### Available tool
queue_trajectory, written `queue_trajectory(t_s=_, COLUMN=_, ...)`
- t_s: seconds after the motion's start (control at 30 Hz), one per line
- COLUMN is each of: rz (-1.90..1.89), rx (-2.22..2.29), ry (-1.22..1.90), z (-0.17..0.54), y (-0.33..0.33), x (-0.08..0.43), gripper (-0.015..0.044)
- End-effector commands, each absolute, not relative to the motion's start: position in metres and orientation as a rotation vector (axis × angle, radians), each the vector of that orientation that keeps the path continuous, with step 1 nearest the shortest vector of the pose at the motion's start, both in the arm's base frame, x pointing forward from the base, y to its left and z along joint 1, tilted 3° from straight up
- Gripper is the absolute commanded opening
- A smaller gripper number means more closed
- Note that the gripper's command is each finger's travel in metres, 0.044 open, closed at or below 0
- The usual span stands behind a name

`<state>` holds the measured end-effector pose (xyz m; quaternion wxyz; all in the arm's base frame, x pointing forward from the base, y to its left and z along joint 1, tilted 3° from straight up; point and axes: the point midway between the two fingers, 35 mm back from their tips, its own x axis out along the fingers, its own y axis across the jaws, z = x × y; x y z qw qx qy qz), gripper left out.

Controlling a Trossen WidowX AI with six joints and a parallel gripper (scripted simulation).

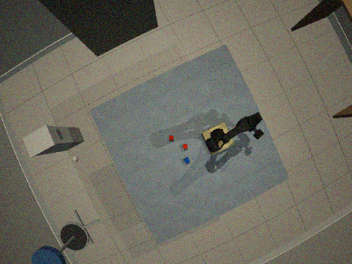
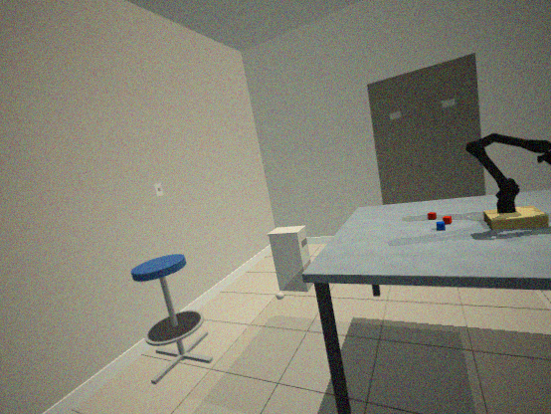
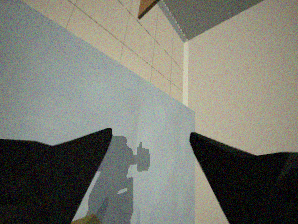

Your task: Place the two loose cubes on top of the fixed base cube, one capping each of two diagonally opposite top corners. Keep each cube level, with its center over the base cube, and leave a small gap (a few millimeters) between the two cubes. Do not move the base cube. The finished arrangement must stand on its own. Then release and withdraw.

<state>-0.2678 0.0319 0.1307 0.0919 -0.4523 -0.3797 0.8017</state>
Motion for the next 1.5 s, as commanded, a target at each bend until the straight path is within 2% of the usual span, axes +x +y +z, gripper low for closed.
queue_trajectory(t_s=0.0, rz=2.384, rx=-1.344, ry=-1.134, z=0.131, y=0.031, x=-0.268, gripper=0.0374)
queue_trajectory(t_s=0.13, rz=2.445, rx=-1.353, ry=-1.271, z=0.13, y=0.004, x=-0.269, gripper=0.0269)
queue_trajectory(t_s=0.17, rz=2.462, rx=-1.355, ry=-1.314, z=0.129, y=-0.004, x=-0.269, gripper=0.0265)
queue_trajectory(t_s=0.77, rz=2.646, rx=-1.254, ry=-2.183, z=0.124, y=-0.141, x=-0.227, gripper=0.0265)
queue_trajectory(t_s=1.13, rz=2.611, rx=-1.055, ry=-2.78, z=0.122, y=-0.207, x=-0.167, gripper=0.0265)
queue_trajectory(t_s=1.47, rz=2.414, rx=-0.746, ry=-3.36, z=0.121, y=-0.247, x=-0.096, gripper=0.0265)
